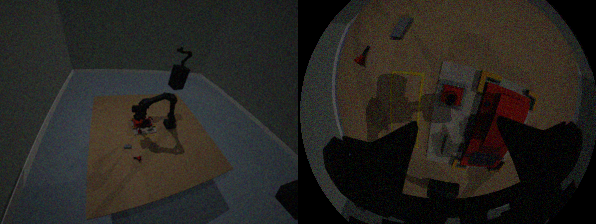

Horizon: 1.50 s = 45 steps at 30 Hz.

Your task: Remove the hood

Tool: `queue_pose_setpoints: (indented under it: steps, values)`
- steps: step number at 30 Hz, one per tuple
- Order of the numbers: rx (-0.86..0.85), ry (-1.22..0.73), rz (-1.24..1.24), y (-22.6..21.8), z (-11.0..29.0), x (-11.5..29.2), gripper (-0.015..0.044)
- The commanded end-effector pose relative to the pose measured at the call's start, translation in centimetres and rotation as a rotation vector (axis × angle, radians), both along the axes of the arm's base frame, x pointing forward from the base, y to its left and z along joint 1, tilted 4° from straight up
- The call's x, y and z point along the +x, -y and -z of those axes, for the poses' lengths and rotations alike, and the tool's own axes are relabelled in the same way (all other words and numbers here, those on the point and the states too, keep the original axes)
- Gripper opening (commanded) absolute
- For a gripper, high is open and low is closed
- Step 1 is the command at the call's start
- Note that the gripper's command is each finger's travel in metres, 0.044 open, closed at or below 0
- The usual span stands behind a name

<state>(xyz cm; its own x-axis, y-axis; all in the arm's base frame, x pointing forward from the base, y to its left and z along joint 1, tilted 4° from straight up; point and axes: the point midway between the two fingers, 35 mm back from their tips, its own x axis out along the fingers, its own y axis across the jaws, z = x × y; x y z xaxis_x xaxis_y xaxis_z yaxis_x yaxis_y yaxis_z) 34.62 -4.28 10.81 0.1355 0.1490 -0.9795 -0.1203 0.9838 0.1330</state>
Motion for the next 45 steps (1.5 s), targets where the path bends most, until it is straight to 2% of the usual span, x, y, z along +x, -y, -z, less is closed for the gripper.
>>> queue_pose_setpoints:
  steps: [1,5,45]
  values:
    - [-0.061,-0.054,0.177,5.8,-0.1,-1.3,0.0440]
    - [-0.086,-0.082,0.258,8.7,-0.2,-2.2,0.0440]
    - [-0.086,-0.082,0.258,8.7,2.9,-1.8,0.0440]
